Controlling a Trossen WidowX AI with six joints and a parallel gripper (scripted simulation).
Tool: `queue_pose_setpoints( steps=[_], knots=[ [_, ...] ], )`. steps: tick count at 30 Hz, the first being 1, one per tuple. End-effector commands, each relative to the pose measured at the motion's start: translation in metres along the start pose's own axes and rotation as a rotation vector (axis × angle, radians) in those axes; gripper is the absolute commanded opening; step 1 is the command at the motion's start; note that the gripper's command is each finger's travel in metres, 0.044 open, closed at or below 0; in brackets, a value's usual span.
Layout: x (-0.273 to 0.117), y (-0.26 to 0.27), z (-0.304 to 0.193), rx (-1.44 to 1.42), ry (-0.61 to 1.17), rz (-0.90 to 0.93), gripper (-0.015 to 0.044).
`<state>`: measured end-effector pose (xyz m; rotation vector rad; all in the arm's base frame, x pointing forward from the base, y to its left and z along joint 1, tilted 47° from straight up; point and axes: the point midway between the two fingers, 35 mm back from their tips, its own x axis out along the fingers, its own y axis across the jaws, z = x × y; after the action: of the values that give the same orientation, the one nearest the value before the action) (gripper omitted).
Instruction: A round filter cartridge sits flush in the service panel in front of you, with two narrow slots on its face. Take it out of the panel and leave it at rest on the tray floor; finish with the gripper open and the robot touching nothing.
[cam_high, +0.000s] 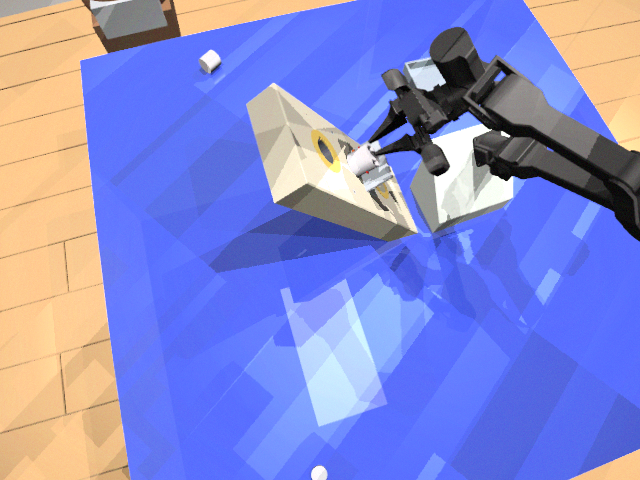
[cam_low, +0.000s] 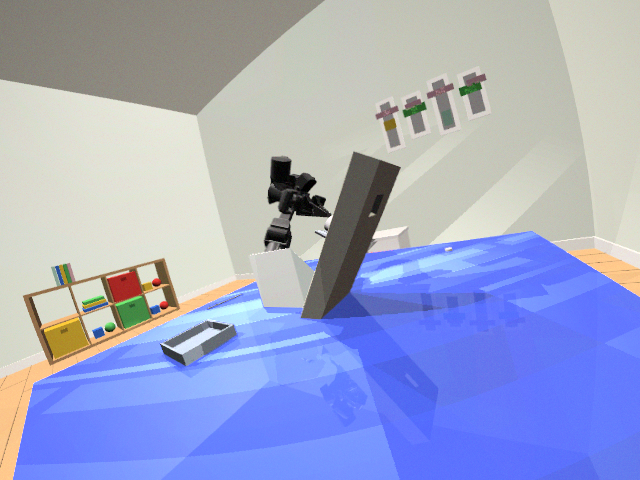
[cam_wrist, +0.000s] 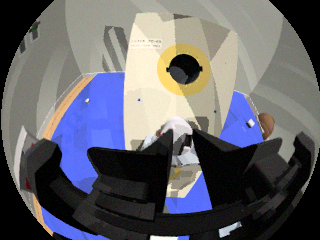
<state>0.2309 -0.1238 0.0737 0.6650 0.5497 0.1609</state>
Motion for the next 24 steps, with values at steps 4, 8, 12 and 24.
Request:
queue_pose_setpoints(
  steps=[4, 8, 12, 24],
  knots=[
    [0.000, 0.002, -0.003, -0.009, -0.008, 0.001, 0.0110],
    [-0.002, -0.001, 0.013, -0.010, -0.009, 0.001, 0.0110],
    [-0.008, -0.008, 0.057, -0.011, -0.009, 0.001, 0.0110],
    [-0.017, -0.013, 0.085, -0.013, -0.008, -0.001, 0.0189]
  ],
)
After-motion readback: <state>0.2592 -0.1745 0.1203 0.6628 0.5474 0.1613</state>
